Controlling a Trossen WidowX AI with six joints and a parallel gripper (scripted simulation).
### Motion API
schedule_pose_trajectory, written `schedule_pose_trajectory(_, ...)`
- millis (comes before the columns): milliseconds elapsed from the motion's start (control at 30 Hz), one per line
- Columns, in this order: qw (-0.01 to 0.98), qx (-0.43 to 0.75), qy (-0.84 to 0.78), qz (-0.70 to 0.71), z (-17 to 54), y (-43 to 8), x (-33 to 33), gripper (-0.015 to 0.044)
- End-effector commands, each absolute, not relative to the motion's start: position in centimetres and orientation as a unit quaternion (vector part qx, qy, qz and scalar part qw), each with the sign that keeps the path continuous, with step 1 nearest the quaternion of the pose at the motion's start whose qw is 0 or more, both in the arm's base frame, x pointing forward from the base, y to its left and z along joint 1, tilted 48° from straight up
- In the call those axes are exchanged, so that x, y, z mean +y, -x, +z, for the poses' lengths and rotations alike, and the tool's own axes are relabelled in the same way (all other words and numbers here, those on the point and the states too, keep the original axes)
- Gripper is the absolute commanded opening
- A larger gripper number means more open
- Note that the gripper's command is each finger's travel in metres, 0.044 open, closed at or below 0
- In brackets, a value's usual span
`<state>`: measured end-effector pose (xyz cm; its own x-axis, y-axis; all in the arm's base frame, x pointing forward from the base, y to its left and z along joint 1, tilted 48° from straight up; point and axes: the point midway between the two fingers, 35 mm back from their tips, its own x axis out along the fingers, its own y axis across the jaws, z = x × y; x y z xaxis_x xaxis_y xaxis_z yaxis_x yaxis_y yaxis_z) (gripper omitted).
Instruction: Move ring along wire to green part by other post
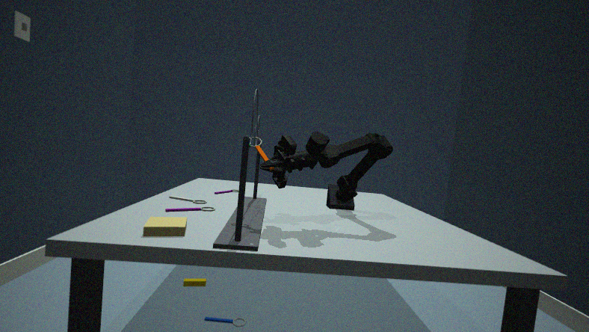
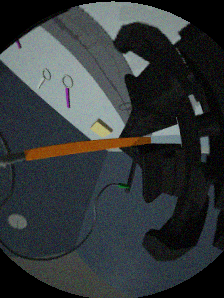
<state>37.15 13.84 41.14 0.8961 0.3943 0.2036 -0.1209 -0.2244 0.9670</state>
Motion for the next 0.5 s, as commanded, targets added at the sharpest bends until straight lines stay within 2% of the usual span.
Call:
schedule_pose_trajectory(0,0.652,0.102,-0.723,0.205,39.9,-37.0,14.0,-0.015)
schedule_pose_trajectory(467,0.764,0.144,-0.604,0.176,34.8,-37.0,13.5,-0.015)
